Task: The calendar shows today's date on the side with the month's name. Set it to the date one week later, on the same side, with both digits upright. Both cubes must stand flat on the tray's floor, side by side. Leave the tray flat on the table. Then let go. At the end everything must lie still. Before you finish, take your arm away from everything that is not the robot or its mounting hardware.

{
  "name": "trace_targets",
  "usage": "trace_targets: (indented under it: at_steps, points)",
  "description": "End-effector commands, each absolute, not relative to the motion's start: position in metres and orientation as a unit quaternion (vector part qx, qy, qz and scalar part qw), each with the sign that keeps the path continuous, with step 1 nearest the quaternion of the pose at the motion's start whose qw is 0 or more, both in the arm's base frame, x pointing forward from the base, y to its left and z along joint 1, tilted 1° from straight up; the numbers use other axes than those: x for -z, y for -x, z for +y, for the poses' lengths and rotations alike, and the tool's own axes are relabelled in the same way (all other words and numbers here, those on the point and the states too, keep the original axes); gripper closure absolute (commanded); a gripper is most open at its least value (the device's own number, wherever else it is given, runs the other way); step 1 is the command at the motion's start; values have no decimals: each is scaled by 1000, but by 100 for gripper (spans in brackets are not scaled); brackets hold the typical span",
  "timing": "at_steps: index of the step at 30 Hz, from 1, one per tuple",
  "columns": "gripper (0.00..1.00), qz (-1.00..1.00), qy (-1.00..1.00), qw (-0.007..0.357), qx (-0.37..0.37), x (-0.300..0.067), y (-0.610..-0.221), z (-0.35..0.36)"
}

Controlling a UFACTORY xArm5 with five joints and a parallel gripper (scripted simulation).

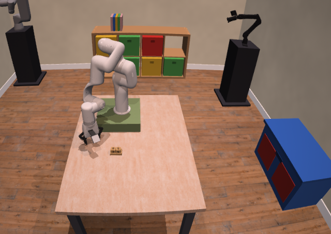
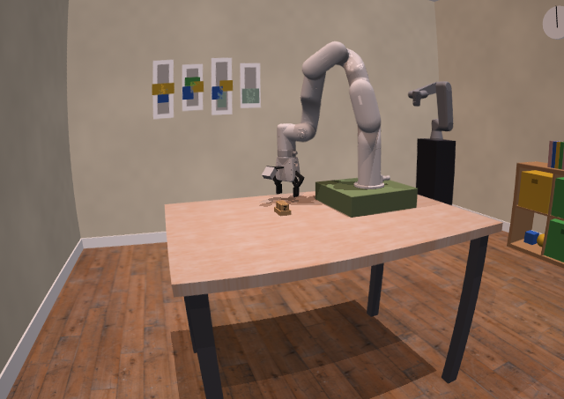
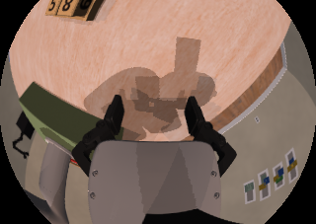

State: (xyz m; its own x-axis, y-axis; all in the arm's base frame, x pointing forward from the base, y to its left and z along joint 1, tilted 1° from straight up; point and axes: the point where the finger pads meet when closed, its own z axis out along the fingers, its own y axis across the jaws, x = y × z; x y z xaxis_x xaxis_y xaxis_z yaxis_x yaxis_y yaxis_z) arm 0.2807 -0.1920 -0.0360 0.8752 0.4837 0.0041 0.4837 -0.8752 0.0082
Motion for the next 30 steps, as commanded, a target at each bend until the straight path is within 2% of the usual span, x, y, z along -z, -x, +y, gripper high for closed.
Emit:
trace_targets:
  at_steps: [1,21,30]
  points:
    - [0,250,-968,4,-4,35,-282,-193]
    - [0,250,-968,4,-4,35,-282,-193]
    - [0,250,-968,4,-4,19,-281,-193]
